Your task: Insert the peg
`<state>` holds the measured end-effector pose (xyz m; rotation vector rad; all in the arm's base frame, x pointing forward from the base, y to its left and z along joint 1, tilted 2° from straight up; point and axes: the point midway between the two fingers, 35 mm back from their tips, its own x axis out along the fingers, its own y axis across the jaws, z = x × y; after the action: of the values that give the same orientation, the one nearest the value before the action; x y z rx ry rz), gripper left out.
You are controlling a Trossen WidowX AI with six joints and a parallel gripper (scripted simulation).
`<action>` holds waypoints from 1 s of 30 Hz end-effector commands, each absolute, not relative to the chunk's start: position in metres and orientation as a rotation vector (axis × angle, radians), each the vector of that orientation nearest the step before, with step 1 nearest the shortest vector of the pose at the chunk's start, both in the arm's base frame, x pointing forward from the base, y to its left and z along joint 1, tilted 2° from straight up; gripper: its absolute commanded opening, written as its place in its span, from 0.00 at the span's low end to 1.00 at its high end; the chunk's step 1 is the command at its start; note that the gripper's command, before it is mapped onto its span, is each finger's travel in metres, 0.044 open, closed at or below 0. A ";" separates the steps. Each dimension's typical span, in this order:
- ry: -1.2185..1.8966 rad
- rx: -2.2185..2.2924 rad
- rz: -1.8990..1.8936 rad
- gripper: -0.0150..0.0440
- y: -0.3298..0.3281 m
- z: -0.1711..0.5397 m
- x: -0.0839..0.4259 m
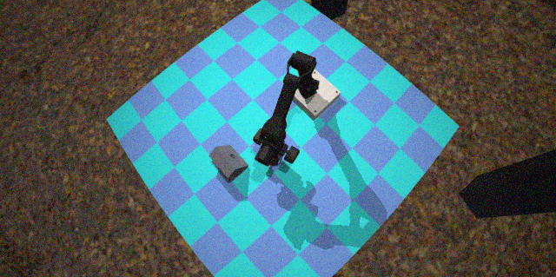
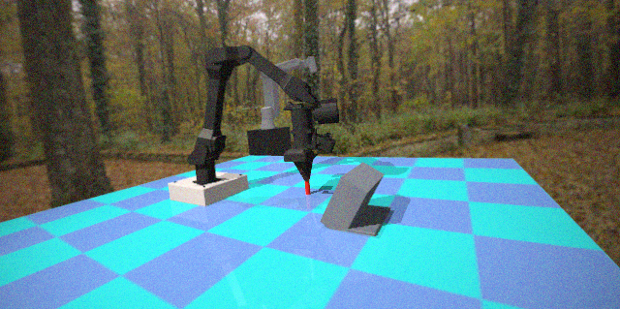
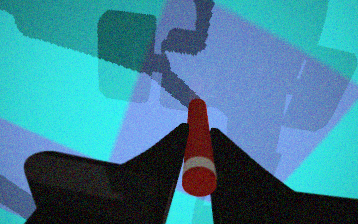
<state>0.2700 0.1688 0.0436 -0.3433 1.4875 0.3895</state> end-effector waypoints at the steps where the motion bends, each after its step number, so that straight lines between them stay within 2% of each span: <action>1: 1.485 -0.342 0.390 0.25 0.169 0.050 0.271; 18: 1.487 -0.336 0.390 0.25 0.165 0.120 0.269; 30: 1.455 -0.333 0.400 0.25 0.163 0.120 0.272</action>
<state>0.2715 0.1633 0.1205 -0.3340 1.4697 0.3880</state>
